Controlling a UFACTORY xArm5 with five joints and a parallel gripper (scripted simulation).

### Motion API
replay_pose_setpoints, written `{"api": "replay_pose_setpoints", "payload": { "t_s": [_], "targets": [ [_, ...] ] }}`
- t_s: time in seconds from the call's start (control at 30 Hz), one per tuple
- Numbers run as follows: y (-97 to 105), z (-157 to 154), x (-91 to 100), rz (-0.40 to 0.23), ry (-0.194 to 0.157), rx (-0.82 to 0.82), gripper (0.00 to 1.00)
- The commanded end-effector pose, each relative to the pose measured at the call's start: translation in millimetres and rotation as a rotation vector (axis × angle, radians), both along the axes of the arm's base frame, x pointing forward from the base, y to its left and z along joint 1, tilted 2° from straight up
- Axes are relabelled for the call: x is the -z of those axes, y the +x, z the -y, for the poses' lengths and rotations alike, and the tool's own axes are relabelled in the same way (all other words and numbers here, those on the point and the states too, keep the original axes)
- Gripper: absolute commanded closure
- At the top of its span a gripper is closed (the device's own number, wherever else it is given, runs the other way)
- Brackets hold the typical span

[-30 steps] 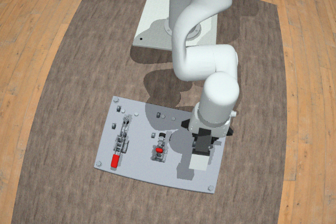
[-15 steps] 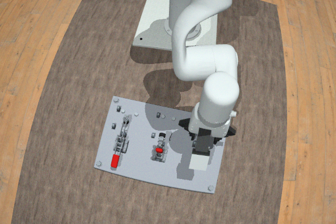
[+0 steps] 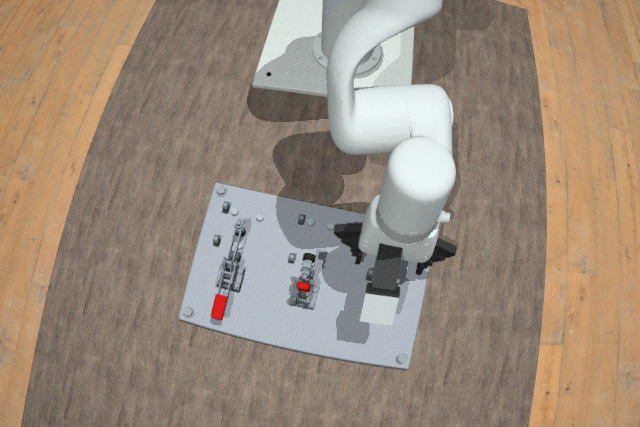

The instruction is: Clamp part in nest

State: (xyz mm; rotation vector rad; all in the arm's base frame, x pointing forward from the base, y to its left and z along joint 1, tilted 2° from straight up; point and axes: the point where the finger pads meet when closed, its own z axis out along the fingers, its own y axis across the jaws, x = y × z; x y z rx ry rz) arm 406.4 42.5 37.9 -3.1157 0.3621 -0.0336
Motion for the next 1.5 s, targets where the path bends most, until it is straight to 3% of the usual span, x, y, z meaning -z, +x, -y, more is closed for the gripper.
{"api": "replay_pose_setpoints", "payload": {
  "t_s": [0.0,0.7,1.2,1.47],
  "targets": [
    [1.3,-0.1,-1.1,0.003,0.0,0.0,0.0],
    [1.2,-0.2,-3.3,0.003,0.0,0.0,0.0],
    [0.0,-1.1,-48.6,0.003,0.0,0.0,0.0],
    [-0.4,-1.3,-59.9,0.003,0.0,0.0,0.0]
  ]
}}
